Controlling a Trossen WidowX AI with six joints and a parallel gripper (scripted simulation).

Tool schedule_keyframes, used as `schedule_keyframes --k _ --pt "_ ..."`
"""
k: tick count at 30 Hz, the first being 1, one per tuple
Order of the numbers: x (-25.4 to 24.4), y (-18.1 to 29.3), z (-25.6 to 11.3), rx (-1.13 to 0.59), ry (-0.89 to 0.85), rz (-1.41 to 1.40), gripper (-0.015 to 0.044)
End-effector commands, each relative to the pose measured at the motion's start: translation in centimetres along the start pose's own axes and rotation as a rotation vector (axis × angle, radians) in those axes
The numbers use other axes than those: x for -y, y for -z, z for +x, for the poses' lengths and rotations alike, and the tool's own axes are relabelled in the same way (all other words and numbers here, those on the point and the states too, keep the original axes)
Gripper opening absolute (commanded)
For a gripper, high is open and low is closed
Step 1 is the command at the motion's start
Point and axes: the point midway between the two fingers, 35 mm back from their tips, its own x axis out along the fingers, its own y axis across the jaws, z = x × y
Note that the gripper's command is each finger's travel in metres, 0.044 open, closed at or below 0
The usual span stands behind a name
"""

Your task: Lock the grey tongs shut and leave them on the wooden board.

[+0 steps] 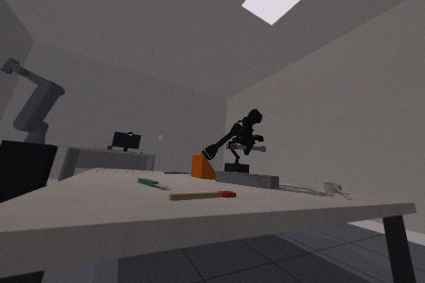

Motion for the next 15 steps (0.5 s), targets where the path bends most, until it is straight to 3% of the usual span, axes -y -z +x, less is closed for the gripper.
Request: schedule_keyframes --k 1,15 --pt "0.3 2.3 -0.1 0.005 -0.002 0.029 -0.015" --pt "3.1 11.2 0.0 0.02 -0.002 0.22 -0.015"
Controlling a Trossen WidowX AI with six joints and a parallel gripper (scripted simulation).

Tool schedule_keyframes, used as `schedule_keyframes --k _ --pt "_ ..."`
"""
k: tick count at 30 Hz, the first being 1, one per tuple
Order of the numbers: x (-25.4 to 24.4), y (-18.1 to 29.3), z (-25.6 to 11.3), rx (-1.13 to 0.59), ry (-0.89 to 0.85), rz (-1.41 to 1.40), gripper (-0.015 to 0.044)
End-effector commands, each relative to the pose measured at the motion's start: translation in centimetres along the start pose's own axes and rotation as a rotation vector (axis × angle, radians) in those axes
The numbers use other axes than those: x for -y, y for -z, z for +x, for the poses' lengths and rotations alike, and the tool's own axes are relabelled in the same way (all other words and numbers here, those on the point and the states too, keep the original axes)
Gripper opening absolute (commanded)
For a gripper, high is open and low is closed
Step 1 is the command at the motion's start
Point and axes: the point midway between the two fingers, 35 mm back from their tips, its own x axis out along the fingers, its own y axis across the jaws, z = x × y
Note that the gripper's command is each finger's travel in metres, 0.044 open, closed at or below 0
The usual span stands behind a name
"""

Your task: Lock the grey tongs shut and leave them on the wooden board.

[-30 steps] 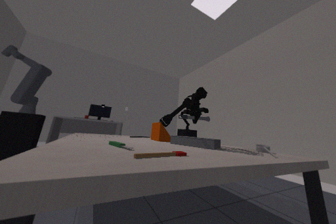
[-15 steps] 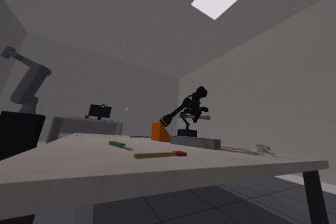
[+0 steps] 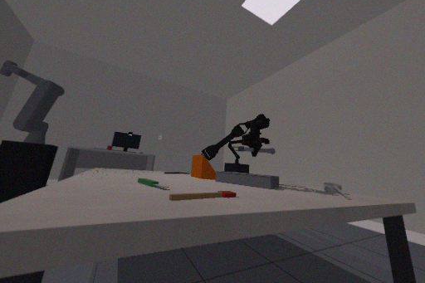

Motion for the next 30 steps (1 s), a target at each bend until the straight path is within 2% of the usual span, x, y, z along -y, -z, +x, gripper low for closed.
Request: schedule_keyframes --k 1,20,25,30 --pt "1.8 2.8 -0.1 -0.001 -0.005 0.065 -0.015" --pt "10.3 11.1 -0.5 -0.019 -0.003 0.323 -0.015" --pt "12.6 12.4 -0.7 -0.028 0.001 0.384 -0.015" --pt "12.7 12.5 -0.7 -0.027 0.001 0.382 -0.015"
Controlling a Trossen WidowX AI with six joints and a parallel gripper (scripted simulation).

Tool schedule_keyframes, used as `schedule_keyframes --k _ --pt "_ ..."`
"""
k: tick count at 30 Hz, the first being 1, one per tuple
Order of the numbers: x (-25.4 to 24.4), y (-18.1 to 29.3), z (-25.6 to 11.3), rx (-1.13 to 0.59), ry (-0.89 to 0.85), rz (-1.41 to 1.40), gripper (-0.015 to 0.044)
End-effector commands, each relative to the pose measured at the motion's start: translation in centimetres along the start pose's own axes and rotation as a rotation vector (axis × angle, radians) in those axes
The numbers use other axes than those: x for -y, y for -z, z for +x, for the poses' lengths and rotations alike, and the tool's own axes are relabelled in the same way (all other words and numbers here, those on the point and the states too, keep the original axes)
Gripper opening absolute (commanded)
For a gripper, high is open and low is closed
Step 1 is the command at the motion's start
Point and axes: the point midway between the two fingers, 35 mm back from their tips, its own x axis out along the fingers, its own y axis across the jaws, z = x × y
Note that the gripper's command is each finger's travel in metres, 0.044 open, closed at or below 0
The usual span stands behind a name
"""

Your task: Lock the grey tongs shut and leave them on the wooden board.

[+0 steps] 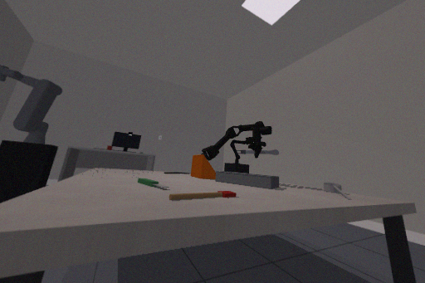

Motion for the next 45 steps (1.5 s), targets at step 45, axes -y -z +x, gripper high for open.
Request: schedule_keyframes --k 45 --pt "11.5 0.3 3.5 0.14 0.158 -1.984 -0.015"
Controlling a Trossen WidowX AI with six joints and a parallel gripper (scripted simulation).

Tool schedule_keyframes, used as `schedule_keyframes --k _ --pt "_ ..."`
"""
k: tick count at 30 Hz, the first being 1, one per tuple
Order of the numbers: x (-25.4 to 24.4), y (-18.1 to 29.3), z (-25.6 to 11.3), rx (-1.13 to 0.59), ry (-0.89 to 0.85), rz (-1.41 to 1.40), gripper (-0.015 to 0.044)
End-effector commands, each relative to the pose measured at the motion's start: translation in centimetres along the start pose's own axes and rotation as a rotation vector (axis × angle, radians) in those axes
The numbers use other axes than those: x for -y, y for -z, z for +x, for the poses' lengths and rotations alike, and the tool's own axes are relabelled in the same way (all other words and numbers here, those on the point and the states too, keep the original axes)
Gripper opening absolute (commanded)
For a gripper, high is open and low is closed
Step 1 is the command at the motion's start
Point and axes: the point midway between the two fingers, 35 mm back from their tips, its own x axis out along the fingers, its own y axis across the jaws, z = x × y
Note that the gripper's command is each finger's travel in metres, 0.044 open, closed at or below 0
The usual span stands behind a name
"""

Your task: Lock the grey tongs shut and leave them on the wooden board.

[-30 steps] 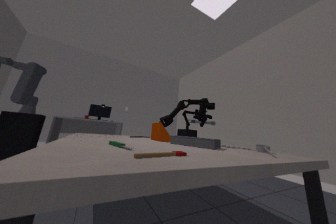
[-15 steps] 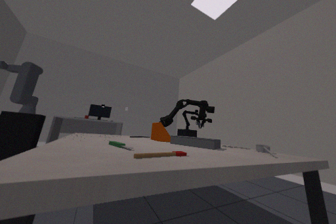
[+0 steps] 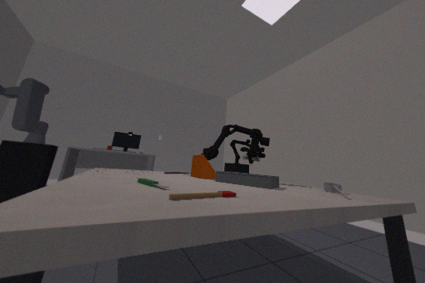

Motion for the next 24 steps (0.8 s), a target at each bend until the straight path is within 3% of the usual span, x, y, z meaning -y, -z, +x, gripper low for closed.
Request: schedule_keyframes --k 1,24 --pt "-0.1 1.2 0.0 0.013 0.008 -0.233 -0.015" --pt "-0.6 6.2 -0.1 0.035 0.043 -1.307 -0.015"
